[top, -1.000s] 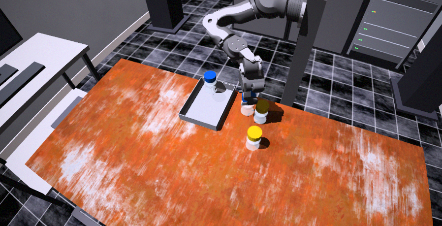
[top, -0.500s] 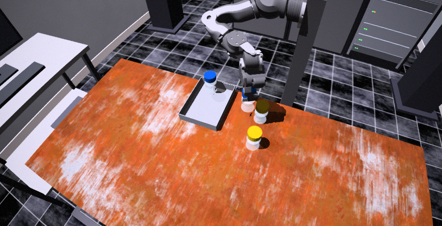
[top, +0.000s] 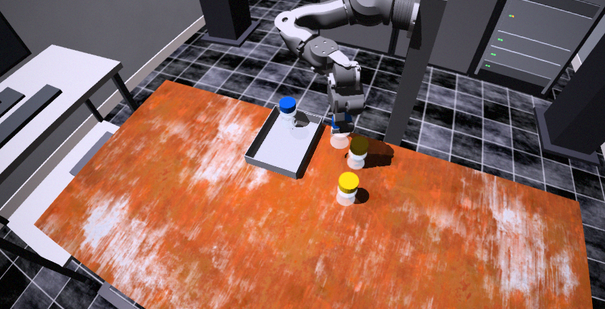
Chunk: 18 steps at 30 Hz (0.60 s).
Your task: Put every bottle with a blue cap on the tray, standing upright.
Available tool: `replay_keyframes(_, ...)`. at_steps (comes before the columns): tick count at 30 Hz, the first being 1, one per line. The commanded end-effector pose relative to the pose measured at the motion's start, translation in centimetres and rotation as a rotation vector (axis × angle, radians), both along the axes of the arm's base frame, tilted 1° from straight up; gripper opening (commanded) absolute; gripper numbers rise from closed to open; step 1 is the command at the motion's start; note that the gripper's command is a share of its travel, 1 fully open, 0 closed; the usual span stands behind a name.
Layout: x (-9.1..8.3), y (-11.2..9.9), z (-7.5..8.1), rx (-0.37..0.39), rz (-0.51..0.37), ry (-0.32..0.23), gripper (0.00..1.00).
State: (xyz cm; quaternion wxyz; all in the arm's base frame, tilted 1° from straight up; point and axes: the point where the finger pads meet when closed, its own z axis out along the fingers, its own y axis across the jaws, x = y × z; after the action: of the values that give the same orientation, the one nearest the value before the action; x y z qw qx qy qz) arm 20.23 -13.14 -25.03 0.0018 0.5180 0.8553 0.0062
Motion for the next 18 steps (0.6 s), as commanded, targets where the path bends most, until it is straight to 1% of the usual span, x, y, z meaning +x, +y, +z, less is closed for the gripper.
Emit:
replay_keyframes(1, -0.1, 0.0, 0.4, 0.000, -0.006, 0.006, 0.00)
replay_keyframes(6, -0.2, -0.1, 1.5, -0.002, -0.008, 0.011, 0.00)
replay_keyframes(13, -0.2, -0.1, 1.5, -0.002, -0.008, 0.011, 0.00)
replay_keyframes(18, -1.0, -4.0, 1.4, -0.001, -0.007, 0.007, 0.00)
